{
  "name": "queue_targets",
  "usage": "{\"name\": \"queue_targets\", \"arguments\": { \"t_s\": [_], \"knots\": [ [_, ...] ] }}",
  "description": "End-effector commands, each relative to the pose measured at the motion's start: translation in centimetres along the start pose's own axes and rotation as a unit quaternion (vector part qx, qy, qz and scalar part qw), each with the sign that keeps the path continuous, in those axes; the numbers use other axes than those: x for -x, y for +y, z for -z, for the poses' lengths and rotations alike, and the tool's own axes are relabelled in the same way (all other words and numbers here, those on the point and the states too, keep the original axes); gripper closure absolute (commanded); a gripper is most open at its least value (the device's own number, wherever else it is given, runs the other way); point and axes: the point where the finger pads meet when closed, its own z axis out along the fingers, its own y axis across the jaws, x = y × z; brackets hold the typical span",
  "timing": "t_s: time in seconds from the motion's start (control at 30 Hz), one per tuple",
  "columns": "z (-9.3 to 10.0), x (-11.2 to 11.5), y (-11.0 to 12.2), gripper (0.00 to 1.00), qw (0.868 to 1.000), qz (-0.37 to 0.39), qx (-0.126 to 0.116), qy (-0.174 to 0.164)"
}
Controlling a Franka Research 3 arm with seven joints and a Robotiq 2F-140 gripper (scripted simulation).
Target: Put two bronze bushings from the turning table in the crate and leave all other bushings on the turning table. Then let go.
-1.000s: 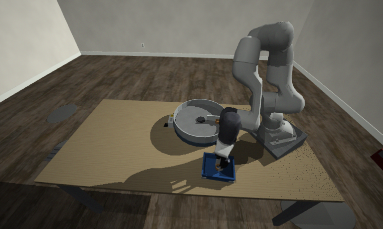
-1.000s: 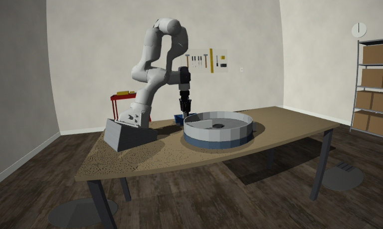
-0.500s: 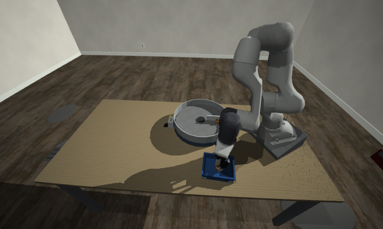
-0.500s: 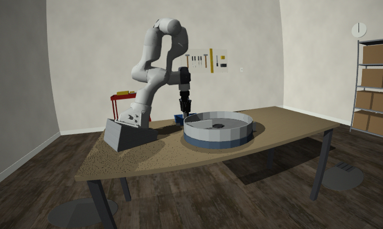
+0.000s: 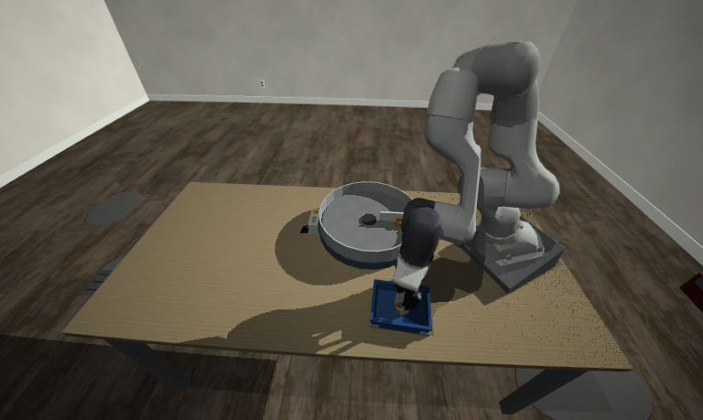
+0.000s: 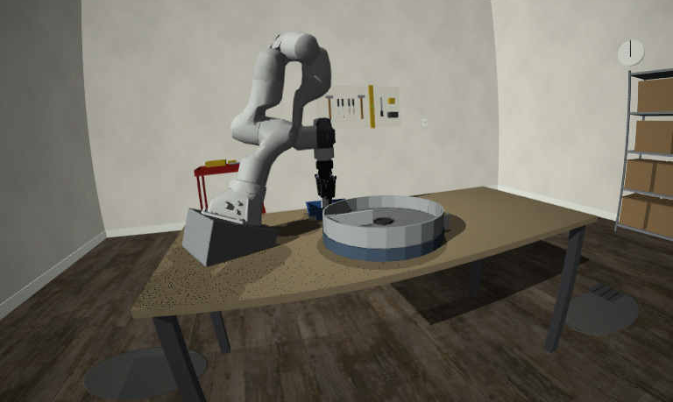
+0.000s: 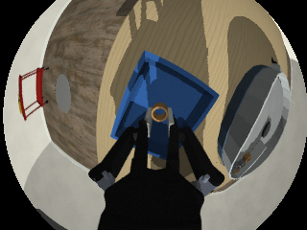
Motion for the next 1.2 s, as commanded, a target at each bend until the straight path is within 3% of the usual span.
{"name": "queue_targets", "arguments": {
  "t_s": [0.0, 1.13, 1.17],
  "knots": [
    [0.02, -0.18, 0.03, 1.00, 1.000, -0.004, -0.001, 0.002],
    [0.02, -0.18, 0.03, 1.00, 1.000, -0.004, -0.001, 0.002],
    [0.02, -0.18, 0.03, 0.76, 1.000, -0.004, -0.001, 0.002]
  ]
}}
